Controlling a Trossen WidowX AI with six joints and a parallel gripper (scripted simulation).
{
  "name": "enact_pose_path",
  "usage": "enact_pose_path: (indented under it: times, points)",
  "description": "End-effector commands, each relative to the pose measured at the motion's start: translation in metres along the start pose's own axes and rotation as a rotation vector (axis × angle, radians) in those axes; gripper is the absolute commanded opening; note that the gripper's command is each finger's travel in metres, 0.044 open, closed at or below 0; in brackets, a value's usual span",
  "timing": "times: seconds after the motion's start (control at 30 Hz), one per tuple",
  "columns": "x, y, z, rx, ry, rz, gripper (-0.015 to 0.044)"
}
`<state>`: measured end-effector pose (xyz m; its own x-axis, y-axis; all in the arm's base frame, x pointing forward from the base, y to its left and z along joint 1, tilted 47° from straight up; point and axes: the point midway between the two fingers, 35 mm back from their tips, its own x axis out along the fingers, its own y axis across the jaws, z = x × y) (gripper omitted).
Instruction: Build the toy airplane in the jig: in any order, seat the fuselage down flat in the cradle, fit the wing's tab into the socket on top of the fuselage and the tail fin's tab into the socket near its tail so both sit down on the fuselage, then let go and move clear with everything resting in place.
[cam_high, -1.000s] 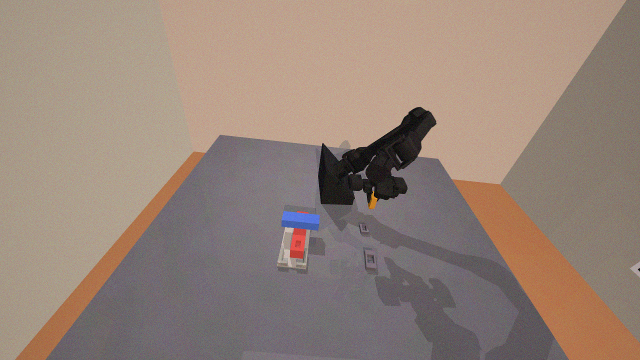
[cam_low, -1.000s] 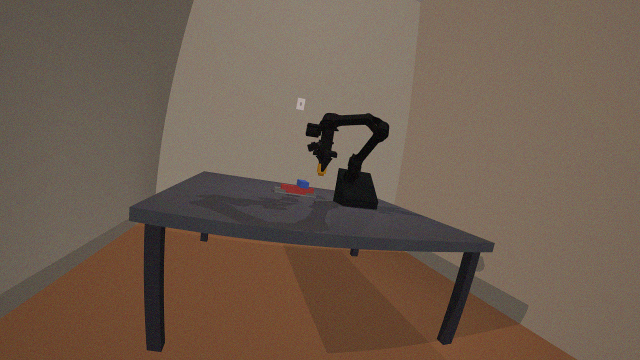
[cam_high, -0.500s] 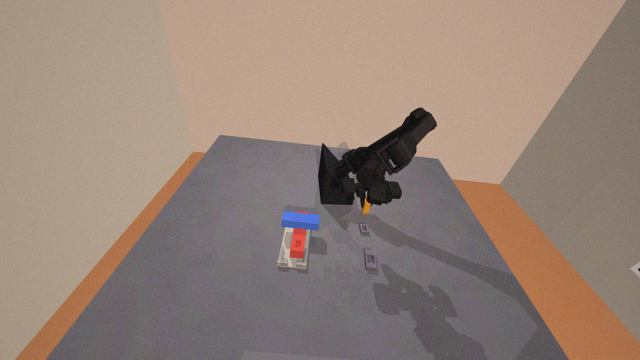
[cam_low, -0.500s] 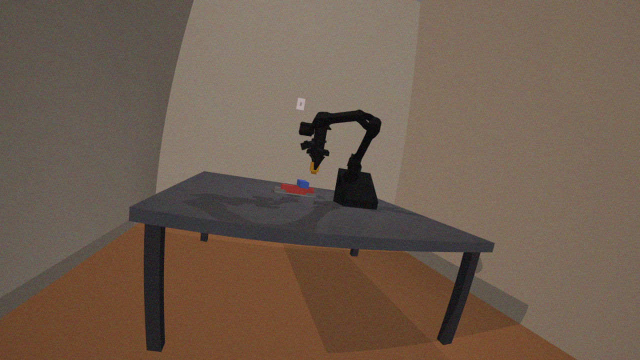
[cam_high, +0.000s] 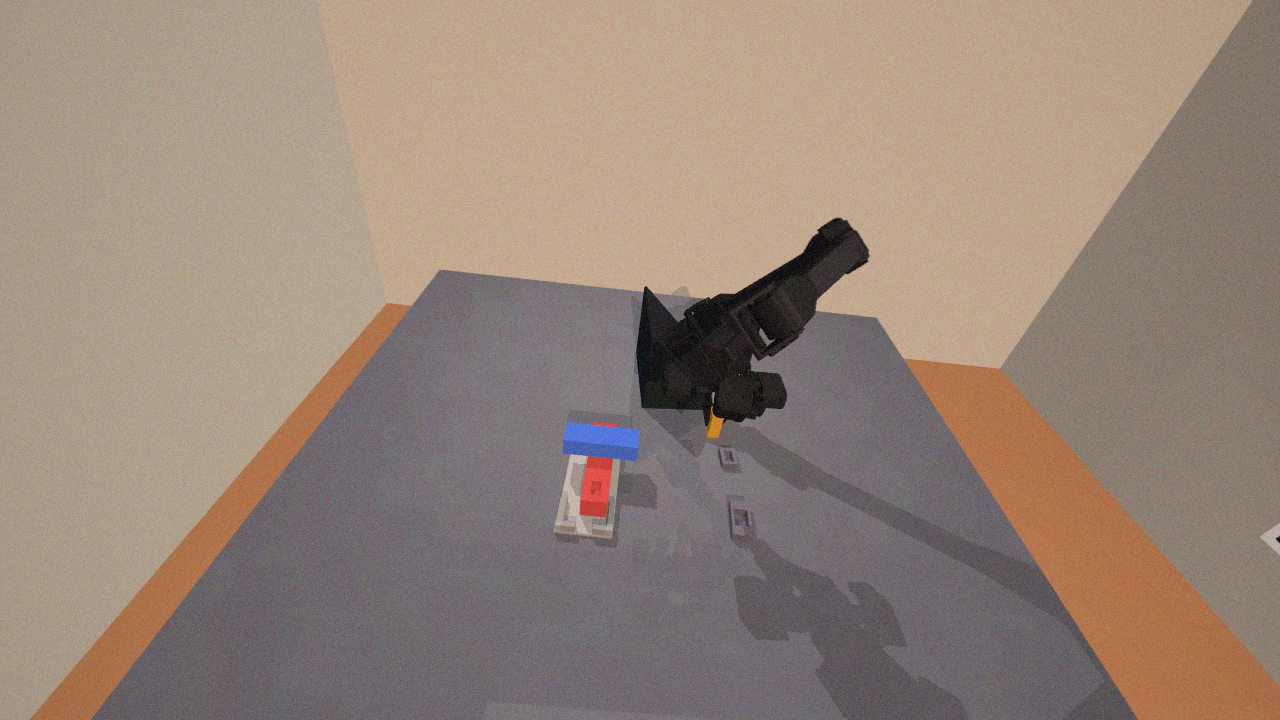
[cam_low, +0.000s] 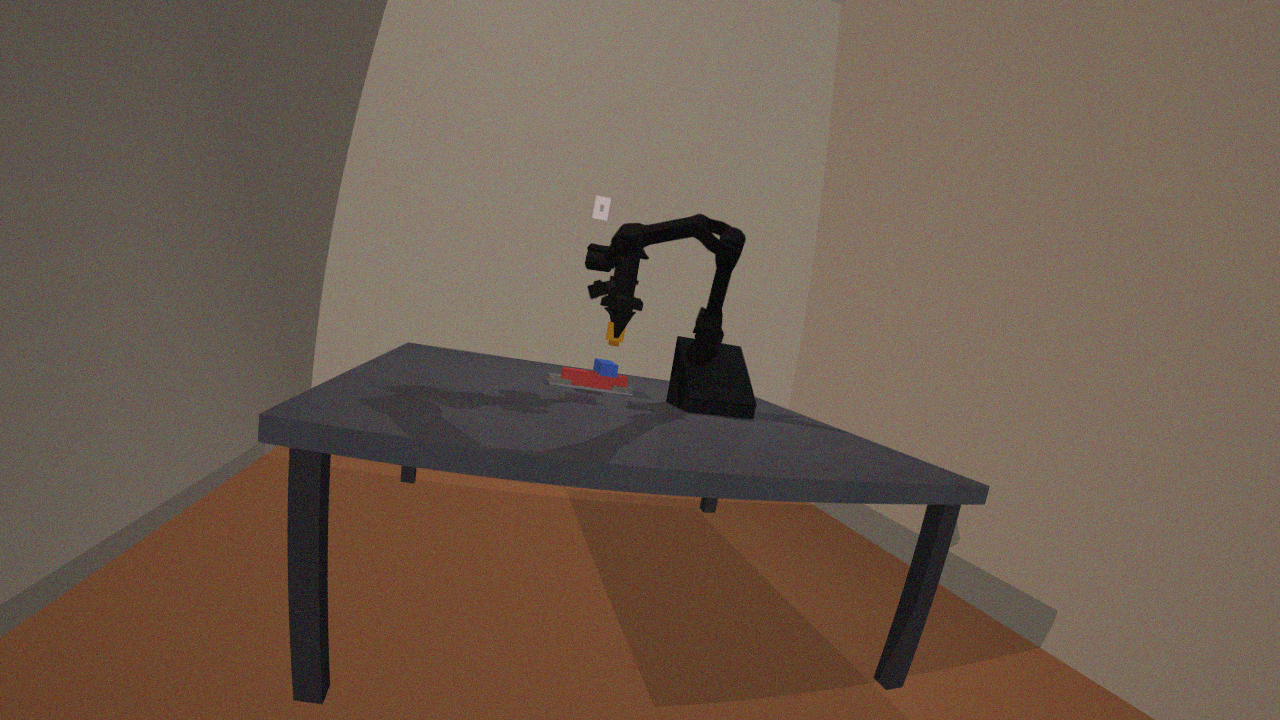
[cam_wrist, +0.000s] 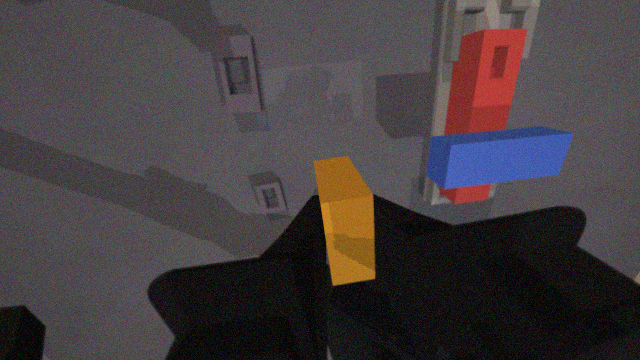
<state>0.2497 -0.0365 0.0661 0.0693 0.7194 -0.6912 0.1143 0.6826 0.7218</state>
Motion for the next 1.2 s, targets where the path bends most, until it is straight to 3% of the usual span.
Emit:
enact_pose_path:
  times: [0.0, 1.17]
  points:
    - [0.001, -0.011, 0.007, -0.004, -0.001, -0.006, 0.0]
    - [0.022, -0.106, 0.047, 0.022, -0.006, -0.01, 0.0]
